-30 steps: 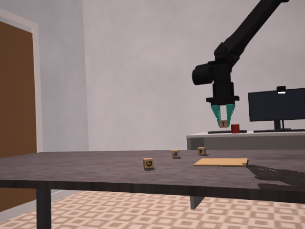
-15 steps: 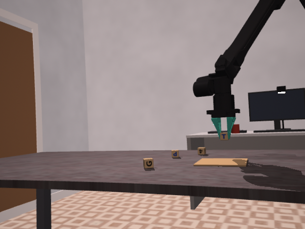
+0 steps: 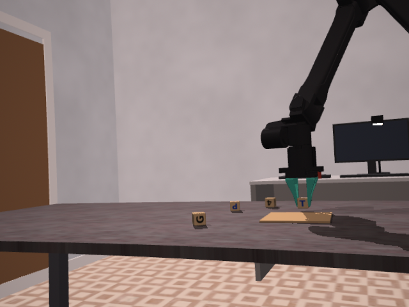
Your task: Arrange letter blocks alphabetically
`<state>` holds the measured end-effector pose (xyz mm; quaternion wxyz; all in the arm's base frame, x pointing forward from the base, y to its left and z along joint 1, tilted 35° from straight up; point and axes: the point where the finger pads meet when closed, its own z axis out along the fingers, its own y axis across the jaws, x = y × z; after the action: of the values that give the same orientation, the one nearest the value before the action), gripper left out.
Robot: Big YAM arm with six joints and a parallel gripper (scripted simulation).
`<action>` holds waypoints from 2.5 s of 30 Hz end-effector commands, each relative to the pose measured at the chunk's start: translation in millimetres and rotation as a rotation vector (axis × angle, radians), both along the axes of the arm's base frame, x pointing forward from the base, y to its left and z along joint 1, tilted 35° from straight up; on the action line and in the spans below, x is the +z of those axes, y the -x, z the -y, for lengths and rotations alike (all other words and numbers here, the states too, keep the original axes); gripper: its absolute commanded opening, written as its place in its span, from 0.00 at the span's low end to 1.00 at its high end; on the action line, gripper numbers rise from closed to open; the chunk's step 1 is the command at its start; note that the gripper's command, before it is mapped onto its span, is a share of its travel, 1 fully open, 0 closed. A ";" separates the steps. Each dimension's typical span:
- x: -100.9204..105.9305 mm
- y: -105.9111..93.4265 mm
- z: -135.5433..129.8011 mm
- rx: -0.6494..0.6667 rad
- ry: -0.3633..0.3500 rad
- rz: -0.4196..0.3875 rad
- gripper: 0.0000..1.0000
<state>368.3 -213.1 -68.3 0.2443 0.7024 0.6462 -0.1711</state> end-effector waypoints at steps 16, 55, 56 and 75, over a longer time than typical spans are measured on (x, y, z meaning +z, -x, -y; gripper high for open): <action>-5.8 -9.9 -0.1 0.022 0.003 -0.001 0.20; -6.6 -10.4 -2.6 0.033 0.000 -0.020 0.20; -6.6 -10.4 -2.6 0.033 0.000 -0.020 0.20; -6.6 -10.4 -2.6 0.033 0.000 -0.020 0.20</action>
<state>373.6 -214.7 -70.2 0.2460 0.6974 0.6511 -0.1709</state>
